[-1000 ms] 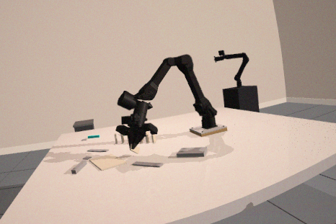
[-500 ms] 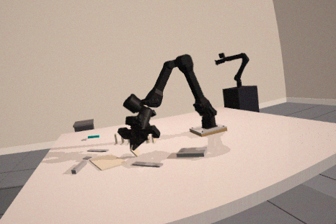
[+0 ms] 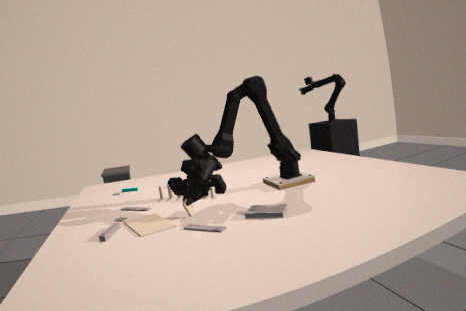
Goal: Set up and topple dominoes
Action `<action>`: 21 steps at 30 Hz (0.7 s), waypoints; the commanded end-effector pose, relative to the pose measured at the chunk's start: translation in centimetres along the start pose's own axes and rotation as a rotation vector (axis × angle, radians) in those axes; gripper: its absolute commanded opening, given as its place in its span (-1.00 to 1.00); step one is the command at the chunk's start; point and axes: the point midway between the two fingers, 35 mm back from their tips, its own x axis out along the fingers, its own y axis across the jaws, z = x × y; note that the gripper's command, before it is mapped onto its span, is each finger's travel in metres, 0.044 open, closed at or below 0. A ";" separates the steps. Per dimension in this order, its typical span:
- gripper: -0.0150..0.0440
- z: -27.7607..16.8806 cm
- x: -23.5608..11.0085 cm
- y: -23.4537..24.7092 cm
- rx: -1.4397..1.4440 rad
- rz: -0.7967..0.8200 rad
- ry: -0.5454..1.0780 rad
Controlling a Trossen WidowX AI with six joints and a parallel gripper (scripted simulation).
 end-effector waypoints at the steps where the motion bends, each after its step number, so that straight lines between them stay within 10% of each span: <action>1: -0.41 -0.4 -0.6 0.1 0.008 0.005 -0.048; 21: -0.41 -1.4 -5.6 1.9 -0.029 0.026 -0.295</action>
